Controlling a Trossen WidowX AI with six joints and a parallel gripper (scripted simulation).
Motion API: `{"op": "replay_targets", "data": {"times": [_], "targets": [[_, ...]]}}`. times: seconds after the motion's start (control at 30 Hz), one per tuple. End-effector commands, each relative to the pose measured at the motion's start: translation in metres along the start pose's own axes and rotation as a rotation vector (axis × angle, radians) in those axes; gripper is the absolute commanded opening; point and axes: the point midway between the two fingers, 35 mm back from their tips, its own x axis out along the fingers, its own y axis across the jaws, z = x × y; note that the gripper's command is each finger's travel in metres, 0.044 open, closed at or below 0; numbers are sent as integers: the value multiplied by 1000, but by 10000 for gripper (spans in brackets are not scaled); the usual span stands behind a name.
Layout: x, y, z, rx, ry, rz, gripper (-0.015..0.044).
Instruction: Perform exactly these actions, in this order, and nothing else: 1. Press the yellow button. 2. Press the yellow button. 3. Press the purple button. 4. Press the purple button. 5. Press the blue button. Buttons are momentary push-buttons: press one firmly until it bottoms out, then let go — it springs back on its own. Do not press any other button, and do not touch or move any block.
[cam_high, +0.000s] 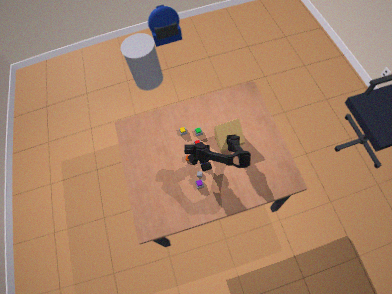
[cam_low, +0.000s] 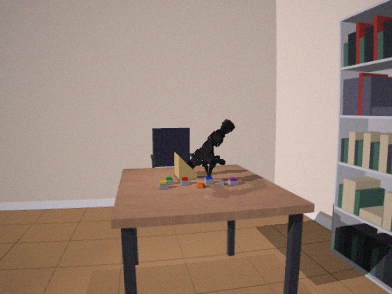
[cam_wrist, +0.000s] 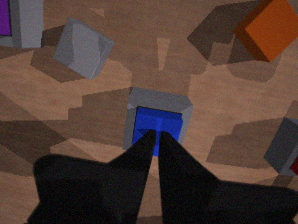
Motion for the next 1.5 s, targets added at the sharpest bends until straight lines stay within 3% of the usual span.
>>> {"op": "replay_targets", "data": {"times": [0.0, 0.73, 0.87, 1.0, 1.1, 1.33, 1.47], "targets": [[6, 1, -2, 4, 5, 5, 20], [6, 1, -2, 4, 5, 5, 20], [-24, 0, -1, 4, 5, 3, 20], [-26, 0, -1, 5, 5, 3, 20], [-37, 18, 7, 5, 5, 1, 99], [-84, 112, 22, 4, 4, 5, 283], [-88, 122, 21, 4, 5, 6, 387]]}}
